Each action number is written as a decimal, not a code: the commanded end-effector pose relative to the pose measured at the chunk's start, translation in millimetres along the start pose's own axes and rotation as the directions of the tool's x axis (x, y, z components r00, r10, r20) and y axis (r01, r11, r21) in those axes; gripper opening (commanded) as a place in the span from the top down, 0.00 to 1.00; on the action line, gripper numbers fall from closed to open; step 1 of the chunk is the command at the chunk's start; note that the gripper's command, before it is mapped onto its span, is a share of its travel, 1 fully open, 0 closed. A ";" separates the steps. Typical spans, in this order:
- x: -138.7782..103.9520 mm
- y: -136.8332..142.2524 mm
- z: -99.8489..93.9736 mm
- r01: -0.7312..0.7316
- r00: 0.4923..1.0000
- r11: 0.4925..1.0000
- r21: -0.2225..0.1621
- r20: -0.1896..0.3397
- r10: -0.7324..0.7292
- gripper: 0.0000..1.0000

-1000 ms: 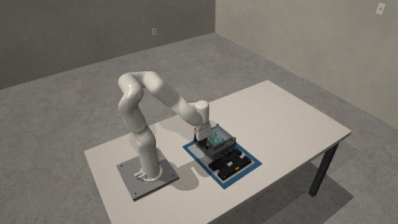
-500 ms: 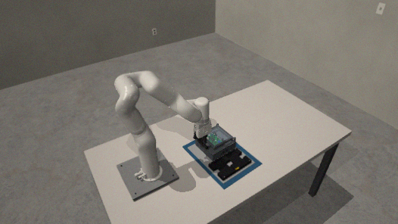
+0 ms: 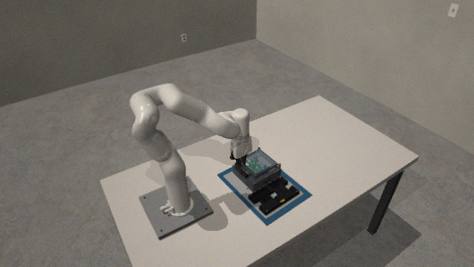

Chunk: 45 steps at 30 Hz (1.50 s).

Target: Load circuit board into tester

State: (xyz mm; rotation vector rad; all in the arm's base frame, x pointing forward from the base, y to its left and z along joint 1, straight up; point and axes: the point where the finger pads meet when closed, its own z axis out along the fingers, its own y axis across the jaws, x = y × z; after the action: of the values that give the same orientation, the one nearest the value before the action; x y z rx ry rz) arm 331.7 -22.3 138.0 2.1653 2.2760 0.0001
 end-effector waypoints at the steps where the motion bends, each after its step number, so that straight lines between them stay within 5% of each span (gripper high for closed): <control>1: -0.1 1.1 -14.1 0.000 1.000 1.000 -0.004 0.000 0.000 0.76; 24: 0.0 1.0 -39.0 0.000 1.000 1.000 -0.004 0.000 0.000 0.76; 25: 0.0 1.0 -39.0 0.000 1.000 1.000 -0.004 0.000 0.000 0.00; 45: 0.0 1.0 -39.0 0.000 1.000 1.000 -0.004 0.000 0.000 0.00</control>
State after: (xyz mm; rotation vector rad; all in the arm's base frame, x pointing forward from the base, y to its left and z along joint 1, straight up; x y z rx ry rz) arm 331.6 -22.2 175.8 2.1652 2.2759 0.0003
